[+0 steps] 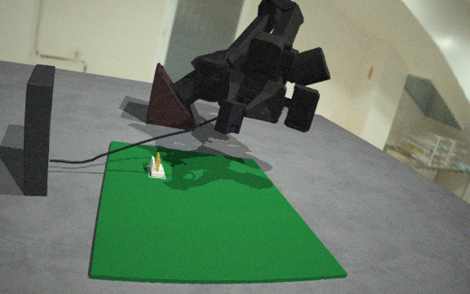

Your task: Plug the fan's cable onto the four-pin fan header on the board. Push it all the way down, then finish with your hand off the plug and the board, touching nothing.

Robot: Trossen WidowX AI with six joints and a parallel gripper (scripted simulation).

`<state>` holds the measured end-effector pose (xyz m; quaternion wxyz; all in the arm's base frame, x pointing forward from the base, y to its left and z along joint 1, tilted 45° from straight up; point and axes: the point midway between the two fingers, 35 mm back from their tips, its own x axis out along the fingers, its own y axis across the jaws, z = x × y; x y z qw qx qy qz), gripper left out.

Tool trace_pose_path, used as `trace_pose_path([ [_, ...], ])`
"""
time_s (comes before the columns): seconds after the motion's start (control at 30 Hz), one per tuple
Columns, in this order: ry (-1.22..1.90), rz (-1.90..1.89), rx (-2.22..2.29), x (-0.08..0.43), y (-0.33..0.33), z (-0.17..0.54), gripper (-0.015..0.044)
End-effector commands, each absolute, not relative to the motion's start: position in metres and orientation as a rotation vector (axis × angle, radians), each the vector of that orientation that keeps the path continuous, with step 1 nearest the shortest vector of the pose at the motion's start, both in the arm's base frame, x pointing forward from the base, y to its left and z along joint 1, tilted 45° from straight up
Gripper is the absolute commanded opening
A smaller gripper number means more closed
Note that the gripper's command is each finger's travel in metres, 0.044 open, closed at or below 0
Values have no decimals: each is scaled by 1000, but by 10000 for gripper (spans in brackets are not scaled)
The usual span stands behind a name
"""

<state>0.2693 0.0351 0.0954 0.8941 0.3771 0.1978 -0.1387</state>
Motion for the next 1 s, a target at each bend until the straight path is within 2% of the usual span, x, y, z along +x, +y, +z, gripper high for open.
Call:
trace_pose_path([
  [0.0, 407, -291, 785, 268, 38, 94, 0],
  [0.97, 408, -292, 788, 262, 59, 81, 0],
])
